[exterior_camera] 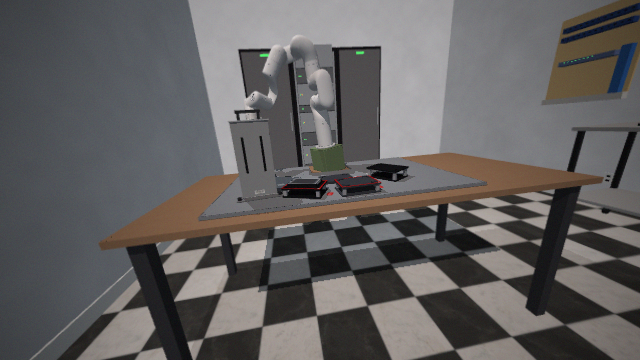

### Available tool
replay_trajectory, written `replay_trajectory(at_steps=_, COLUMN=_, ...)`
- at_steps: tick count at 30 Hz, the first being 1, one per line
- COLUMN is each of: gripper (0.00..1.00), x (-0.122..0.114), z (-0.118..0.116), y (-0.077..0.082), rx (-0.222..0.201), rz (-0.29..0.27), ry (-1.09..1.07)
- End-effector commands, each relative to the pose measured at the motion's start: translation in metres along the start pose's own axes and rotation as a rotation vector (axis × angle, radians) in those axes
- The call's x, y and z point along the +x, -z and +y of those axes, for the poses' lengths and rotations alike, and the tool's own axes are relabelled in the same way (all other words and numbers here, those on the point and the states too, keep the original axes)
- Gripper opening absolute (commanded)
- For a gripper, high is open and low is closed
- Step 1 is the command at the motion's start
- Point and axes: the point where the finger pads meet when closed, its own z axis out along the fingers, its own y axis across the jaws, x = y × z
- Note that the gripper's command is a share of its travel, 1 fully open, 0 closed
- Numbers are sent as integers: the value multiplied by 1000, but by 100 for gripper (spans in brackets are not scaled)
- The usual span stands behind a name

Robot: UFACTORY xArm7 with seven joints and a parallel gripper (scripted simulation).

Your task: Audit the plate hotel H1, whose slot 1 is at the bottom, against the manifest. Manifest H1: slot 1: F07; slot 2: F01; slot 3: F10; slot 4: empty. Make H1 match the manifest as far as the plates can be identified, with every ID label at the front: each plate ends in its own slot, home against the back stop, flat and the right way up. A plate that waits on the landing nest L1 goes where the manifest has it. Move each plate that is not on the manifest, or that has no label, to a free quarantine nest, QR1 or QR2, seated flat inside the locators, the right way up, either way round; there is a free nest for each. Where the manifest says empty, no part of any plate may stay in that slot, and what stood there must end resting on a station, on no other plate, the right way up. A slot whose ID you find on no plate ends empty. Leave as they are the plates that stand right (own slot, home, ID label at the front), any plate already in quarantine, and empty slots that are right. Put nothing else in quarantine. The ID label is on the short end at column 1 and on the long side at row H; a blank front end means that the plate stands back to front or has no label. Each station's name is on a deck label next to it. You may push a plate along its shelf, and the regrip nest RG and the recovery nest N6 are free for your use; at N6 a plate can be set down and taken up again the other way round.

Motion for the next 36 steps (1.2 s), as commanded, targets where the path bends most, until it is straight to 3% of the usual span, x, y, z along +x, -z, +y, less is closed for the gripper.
replay_trajectory(at_steps=1, gripper=100, x=0, z=1, y=1, rx=0, rz=67, ry=2)
replay_trajectory(at_steps=5, gripper=100, x=0, z=1, y=1, rx=0, rz=134, ry=2)
replay_trajectory(at_steps=7, gripper=100, x=0, z=1, y=1, rx=0, rz=134, ry=2)
replay_trajectory(at_steps=22, gripper=100, x=-1, z=0, y=1, rx=0, rz=384, ry=2)
replay_trajectory(at_steps=24, gripper=100, x=-1, z=0, y=1, rx=0, rz=384, ry=2)
replay_trajectory(at_steps=36, gripper=100, x=-1, z=0, y=1, rx=0, rz=583, ry=2)
